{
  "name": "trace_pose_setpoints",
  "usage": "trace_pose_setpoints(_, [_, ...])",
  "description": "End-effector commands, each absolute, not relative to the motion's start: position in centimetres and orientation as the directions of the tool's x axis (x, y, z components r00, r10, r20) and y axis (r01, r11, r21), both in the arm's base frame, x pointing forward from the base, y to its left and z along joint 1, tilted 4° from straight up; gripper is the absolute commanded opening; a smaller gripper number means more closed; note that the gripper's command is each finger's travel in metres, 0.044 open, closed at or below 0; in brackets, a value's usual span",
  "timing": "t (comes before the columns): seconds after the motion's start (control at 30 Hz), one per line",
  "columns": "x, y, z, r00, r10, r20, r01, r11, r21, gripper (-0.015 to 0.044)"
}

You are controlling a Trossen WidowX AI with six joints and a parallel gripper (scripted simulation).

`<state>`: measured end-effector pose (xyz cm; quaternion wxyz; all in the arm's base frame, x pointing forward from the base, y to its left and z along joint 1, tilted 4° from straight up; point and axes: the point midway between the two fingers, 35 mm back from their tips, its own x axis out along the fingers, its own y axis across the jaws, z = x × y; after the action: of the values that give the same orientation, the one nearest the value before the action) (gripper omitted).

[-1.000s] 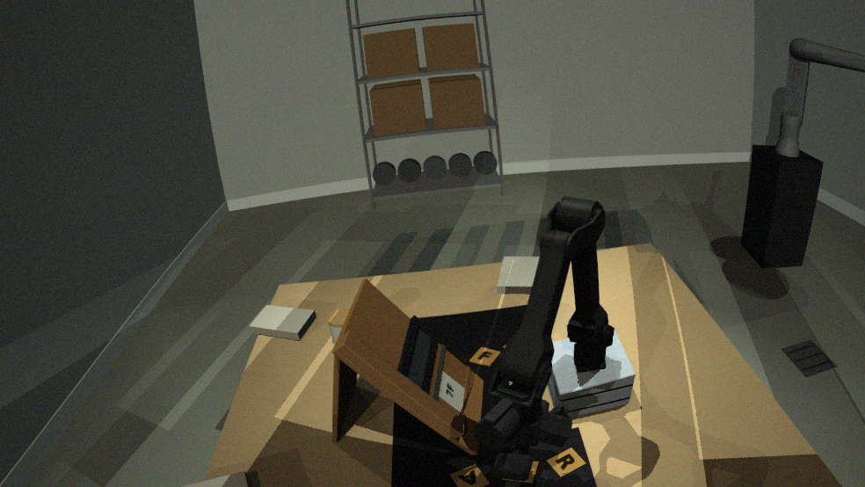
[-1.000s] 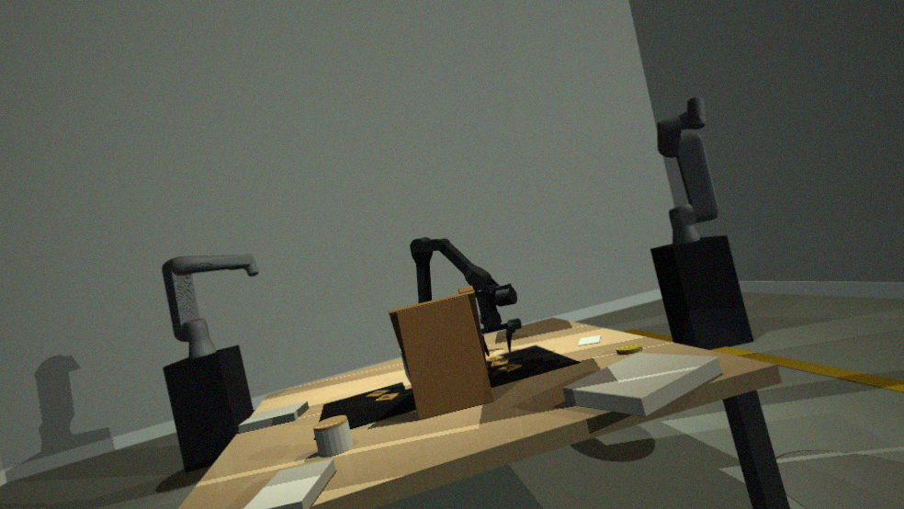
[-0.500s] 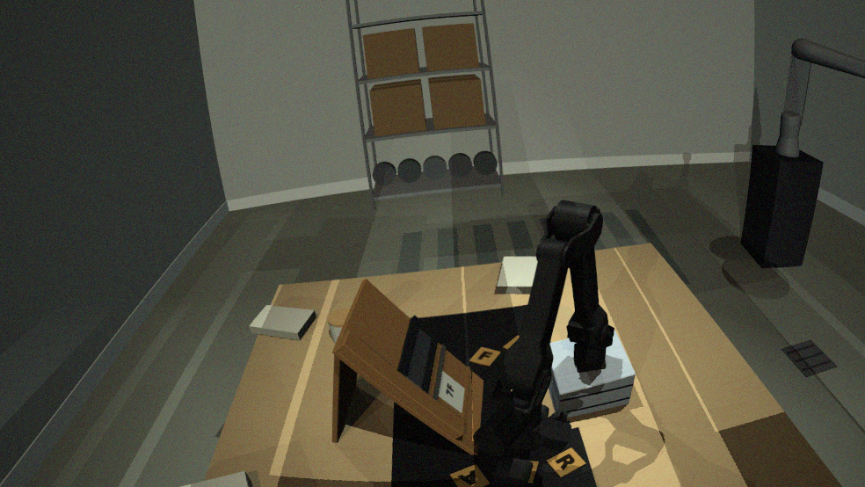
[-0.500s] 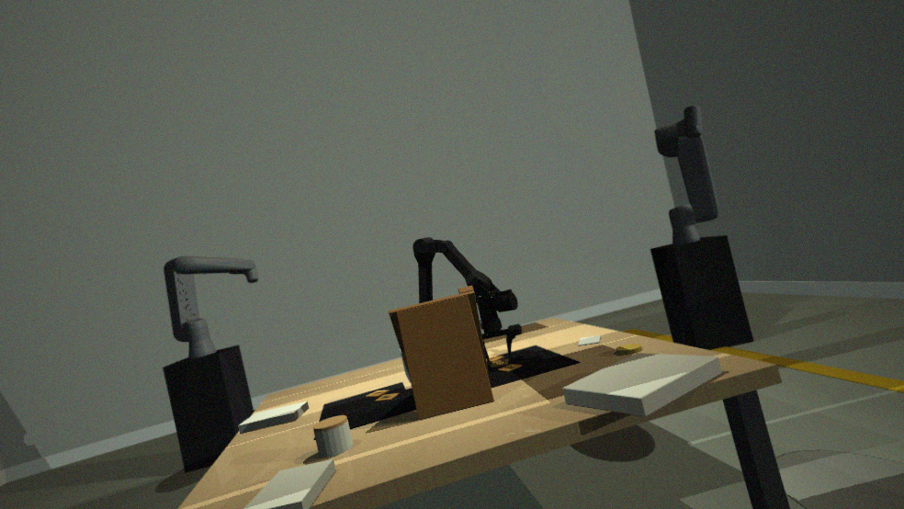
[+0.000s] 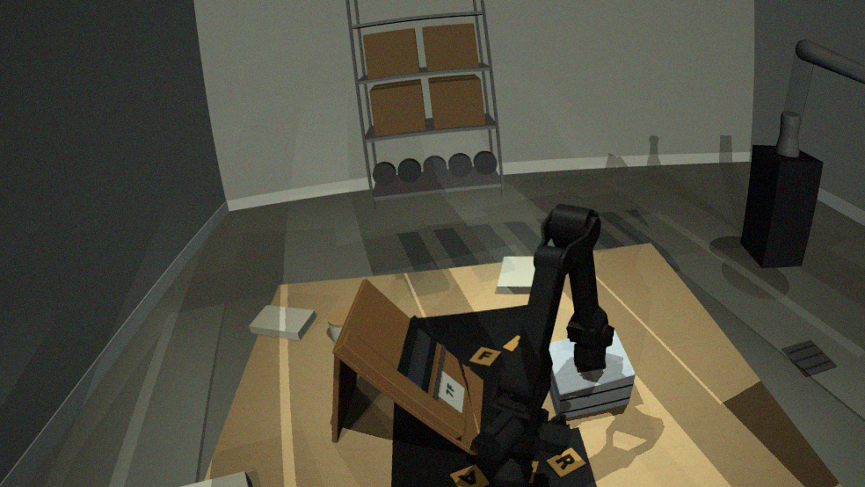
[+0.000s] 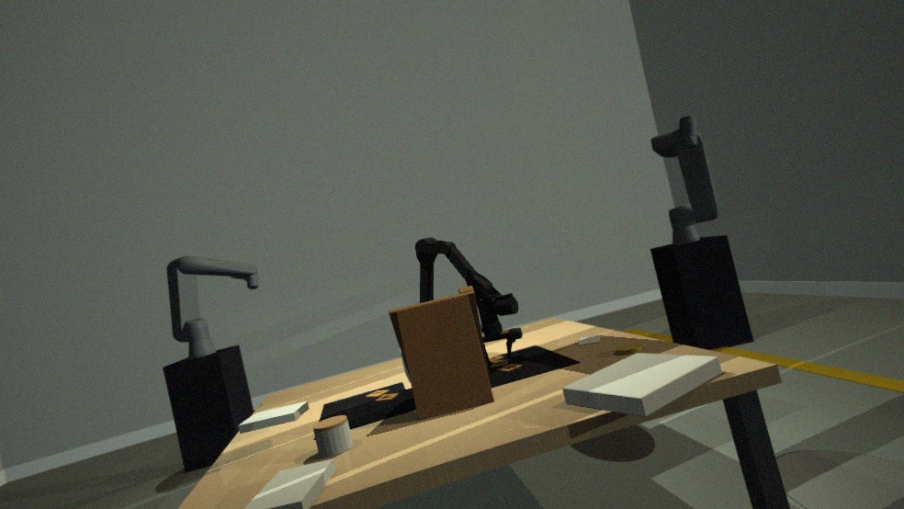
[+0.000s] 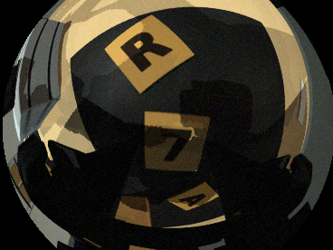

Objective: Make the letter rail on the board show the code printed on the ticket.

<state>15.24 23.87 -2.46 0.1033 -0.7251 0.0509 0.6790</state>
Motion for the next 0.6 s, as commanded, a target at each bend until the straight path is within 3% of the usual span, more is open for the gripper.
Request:
trace_pose_setpoints(0.0, [15.32,23.87,-2.49,0.077,0.066,-0.995,-0.21,-0.974,-0.081,0.03])
trace_pose_setpoints(0.33, [15.32,23.85,-2.5,0.077,0.066,-0.995,-0.21,-0.974,-0.081,0.0234])
trace_pose_setpoints(0.57, [15.12,23.8,-2.06,0.077,0.066,-0.995,-0.21,-0.974,-0.081,0.005])
